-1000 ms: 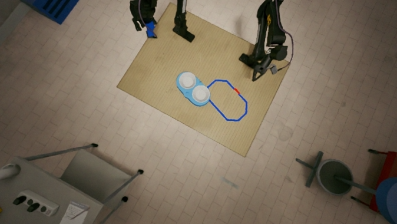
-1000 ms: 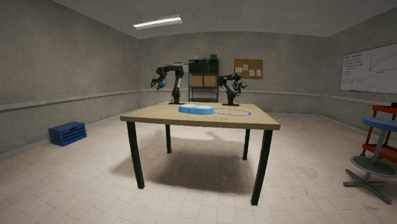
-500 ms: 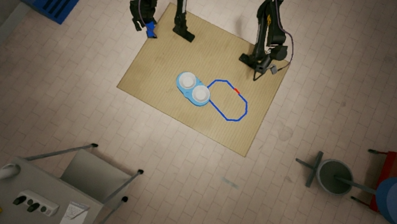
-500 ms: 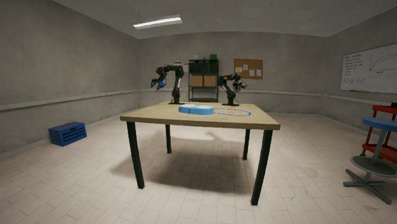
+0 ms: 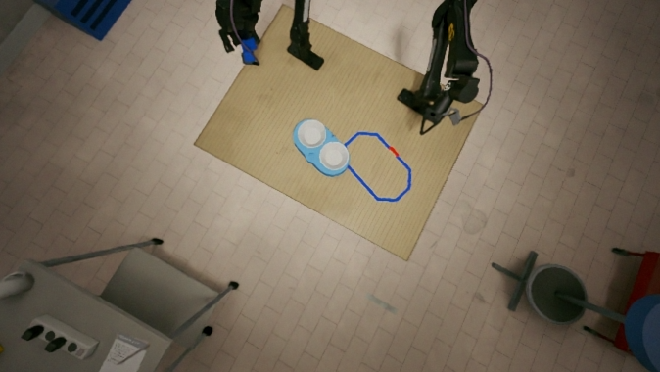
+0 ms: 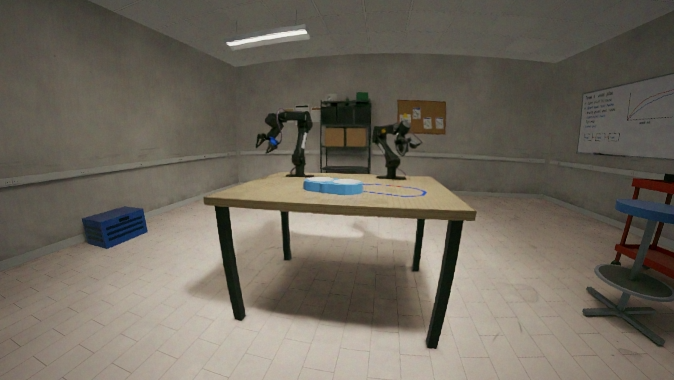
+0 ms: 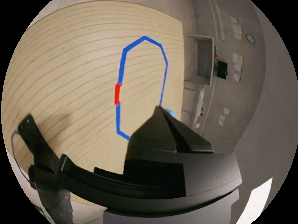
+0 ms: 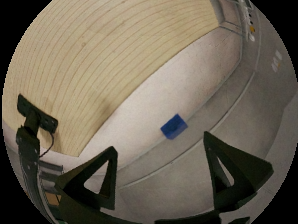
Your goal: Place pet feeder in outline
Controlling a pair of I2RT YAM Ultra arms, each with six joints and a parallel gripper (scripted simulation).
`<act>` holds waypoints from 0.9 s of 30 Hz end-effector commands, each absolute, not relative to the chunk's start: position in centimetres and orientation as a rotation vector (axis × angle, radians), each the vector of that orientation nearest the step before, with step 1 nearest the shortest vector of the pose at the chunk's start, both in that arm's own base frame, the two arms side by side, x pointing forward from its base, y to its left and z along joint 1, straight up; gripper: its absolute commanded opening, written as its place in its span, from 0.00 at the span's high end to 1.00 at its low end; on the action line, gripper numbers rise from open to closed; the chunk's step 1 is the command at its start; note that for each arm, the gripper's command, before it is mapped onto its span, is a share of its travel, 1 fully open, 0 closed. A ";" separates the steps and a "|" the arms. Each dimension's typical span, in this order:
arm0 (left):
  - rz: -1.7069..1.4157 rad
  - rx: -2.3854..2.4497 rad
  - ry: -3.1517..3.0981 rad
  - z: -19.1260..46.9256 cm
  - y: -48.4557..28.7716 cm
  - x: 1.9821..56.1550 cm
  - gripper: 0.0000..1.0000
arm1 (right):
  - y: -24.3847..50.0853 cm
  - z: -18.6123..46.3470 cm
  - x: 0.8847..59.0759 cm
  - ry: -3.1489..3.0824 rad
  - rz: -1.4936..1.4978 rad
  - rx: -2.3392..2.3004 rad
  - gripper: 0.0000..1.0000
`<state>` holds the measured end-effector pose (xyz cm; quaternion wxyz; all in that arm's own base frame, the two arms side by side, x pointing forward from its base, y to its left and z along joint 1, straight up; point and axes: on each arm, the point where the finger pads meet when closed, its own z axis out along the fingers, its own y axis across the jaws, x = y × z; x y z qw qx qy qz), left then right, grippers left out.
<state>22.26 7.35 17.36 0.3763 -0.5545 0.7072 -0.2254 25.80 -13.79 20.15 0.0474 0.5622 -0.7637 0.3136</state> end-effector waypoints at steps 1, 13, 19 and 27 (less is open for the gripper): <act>-0.520 -1.319 1.896 19.2 7.3 23.3 1.00 | -13.1 22.0 28.0 -2.541 1.137 1.611 0.00; -0.385 -0.959 2.293 22.0 5.0 29.5 1.00 | -10.1 25.6 33.1 -3.091 1.284 1.320 0.00; -0.331 -0.726 2.465 22.4 2.6 33.9 1.00 | -8.3 28.7 35.0 -3.355 1.297 1.183 0.00; -0.271 -0.483 2.600 21.7 -0.4 37.9 1.00 | -6.6 31.1 36.5 -3.710 1.249 0.946 0.00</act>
